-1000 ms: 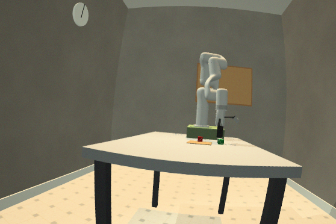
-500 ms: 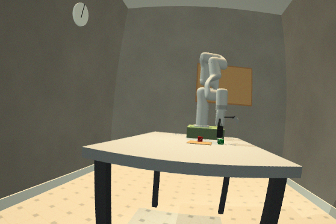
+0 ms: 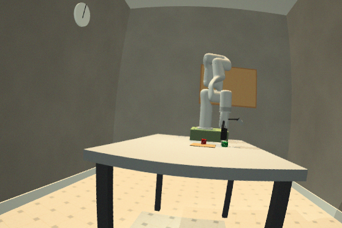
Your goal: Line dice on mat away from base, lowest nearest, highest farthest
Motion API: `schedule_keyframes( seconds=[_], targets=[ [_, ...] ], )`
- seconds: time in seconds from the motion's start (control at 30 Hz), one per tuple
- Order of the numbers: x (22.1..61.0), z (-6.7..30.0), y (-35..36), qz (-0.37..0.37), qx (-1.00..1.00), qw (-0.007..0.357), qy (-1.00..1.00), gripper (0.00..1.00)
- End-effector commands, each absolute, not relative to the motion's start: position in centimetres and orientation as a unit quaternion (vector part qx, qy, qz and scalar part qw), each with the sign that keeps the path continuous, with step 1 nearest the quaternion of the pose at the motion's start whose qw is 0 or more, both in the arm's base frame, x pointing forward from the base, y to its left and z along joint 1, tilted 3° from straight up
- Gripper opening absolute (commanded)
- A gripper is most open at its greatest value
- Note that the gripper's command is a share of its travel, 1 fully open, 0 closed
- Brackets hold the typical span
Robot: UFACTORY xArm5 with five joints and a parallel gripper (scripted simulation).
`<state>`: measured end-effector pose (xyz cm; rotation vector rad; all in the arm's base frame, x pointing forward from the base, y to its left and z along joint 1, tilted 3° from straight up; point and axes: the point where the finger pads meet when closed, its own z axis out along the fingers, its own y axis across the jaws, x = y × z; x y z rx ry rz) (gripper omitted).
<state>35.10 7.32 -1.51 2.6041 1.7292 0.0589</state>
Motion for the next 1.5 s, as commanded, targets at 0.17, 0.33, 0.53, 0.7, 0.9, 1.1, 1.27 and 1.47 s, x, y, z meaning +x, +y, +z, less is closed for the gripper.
schedule_keyframes(
  seconds=[0.17,0.33,0.53,0.7,0.9,1.1,1.27,1.47],
  targets=[
    [35.21,-1.43,7.34,0.02,0.833,0.008,0.553,0.47],
    [35.21,-1.43,7.34,0.02,0.833,0.008,0.553,0.47],
    [35.21,-1.43,7.34,0.02,0.833,0.008,0.553,0.47],
    [35.21,-1.43,7.34,0.02,0.833,0.008,0.553,0.47],
    [35.21,-1.43,7.34,0.02,0.833,0.008,0.553,0.47],
    [35.21,-1.44,7.34,0.02,0.833,0.008,0.553,0.47],
    [35.23,-1.74,7.26,0.02,0.833,0.008,0.553,0.47],
    [35.27,-2.35,7.12,0.02,0.833,0.008,0.553,0.47]
  ],
)
